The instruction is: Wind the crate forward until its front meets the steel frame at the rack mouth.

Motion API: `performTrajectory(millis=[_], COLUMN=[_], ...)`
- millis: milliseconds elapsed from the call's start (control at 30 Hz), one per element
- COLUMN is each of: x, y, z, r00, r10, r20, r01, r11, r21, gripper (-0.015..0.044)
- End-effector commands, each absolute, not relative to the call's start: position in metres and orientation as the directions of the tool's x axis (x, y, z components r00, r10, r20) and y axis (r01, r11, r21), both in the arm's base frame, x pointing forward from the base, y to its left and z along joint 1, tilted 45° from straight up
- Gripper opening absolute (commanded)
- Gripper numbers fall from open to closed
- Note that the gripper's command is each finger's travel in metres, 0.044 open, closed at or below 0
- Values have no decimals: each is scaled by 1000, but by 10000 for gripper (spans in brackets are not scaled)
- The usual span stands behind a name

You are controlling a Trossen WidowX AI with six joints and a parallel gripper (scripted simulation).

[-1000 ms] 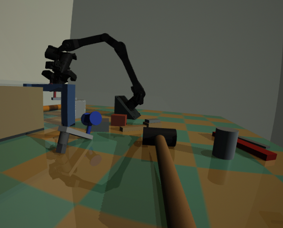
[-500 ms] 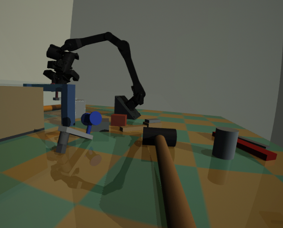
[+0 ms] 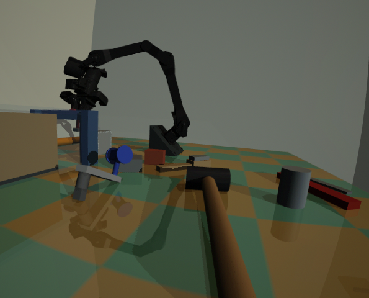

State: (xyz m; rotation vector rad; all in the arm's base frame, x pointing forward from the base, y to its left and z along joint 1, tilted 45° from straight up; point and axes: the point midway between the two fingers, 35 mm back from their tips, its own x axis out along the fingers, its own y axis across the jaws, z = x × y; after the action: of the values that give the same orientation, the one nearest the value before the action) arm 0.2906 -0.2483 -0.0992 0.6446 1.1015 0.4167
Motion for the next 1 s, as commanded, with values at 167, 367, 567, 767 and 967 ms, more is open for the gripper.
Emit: performTrajectory(millis=[167, 367, 567, 767, 967], x=[289, 287, 285, 282, 279], y=[-232, -227, -223, -218, -214], z=[-91, -86, -82, -78, -74], r00=[395, 395, 395, 394, 394], r10=[627, 628, 628, 629, 629], r20=[-671, -671, -671, -670, -670], r01=[12, 12, 12, 12, 13], r11=[727, 727, 726, 726, 725], r21=[687, 687, 687, 688, 688], gripper=[0, 0, 0, 0, 0])
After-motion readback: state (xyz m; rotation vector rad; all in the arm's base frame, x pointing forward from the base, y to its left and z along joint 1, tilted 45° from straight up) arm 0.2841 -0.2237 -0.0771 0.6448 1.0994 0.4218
